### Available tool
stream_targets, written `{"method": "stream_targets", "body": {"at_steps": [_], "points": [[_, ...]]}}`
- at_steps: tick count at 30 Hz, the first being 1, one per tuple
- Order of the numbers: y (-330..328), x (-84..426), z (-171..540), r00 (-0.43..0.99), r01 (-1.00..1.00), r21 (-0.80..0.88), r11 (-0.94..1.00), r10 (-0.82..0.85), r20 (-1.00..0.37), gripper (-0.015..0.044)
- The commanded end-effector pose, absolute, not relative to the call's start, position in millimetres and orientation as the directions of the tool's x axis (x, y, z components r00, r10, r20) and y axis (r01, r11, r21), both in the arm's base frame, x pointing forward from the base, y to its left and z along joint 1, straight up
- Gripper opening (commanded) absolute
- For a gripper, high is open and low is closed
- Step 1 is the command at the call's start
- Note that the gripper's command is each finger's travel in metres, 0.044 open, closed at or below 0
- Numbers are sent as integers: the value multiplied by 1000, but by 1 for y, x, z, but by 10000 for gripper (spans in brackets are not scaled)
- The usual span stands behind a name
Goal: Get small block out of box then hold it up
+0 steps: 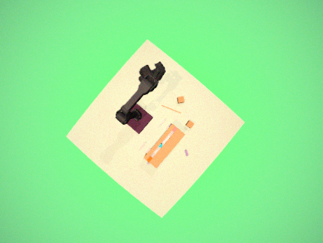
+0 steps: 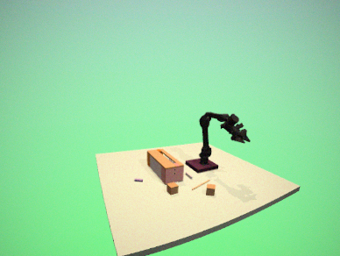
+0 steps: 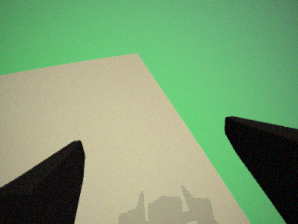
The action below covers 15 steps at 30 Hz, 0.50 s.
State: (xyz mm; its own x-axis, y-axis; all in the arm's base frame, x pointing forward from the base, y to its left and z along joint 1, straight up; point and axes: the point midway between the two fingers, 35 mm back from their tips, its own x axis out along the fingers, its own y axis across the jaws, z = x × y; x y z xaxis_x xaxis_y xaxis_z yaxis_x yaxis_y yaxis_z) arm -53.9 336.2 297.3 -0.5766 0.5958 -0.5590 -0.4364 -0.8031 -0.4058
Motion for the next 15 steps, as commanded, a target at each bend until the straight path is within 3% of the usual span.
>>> {"method": "stream_targets", "body": {"at_steps": [1,5,15], "points": [[336,-53,297,-573,-439,-406,-802,598,-561,400],[340,-20,287,-487,-501,-401,-767,632,-602,400],[306,135,239,-67,-745,-366,-557,609,-790,400]]}}
